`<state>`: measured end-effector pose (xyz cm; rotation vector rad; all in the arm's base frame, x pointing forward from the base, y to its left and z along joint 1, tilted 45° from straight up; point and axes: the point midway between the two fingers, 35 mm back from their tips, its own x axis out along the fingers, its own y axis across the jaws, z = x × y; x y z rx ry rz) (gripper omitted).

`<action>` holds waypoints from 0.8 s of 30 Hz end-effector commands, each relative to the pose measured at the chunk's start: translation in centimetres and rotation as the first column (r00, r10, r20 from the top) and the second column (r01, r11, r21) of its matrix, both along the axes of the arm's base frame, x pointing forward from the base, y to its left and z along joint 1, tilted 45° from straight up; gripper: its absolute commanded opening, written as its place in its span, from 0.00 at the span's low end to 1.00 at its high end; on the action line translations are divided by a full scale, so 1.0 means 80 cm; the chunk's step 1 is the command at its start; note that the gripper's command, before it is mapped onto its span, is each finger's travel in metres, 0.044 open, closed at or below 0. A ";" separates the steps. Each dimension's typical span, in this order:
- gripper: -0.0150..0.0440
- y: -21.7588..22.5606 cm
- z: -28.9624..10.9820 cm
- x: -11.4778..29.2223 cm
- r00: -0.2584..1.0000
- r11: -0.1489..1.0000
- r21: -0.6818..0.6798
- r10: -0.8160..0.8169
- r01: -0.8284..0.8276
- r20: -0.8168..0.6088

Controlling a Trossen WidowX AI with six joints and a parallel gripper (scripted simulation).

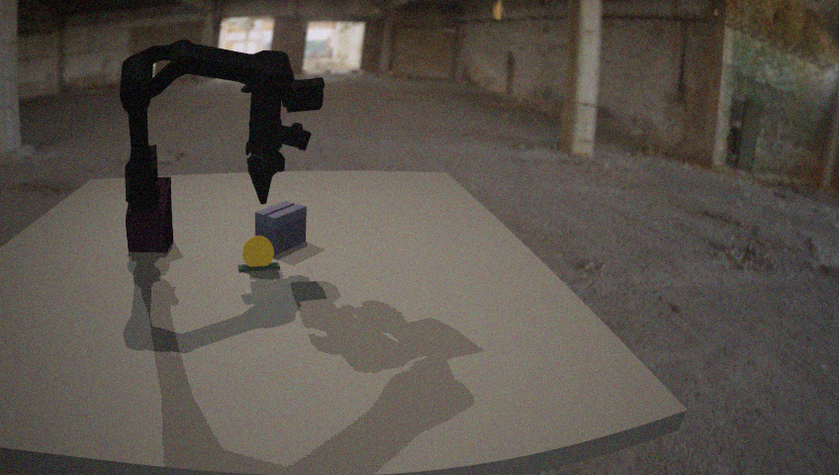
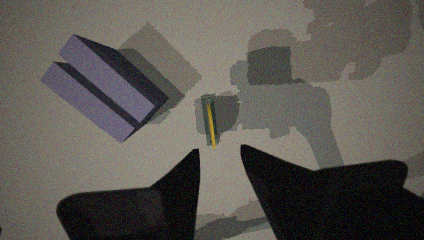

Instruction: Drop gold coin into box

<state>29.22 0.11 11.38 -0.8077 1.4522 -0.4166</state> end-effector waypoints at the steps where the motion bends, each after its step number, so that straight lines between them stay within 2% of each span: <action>1: 0.53 0.000 -0.003 -0.009 0.998 1.000 -0.012 0.019 -0.020 -0.058; 24: 0.53 -0.046 -0.046 -0.005 0.998 1.000 -0.014 0.019 -0.020 -0.057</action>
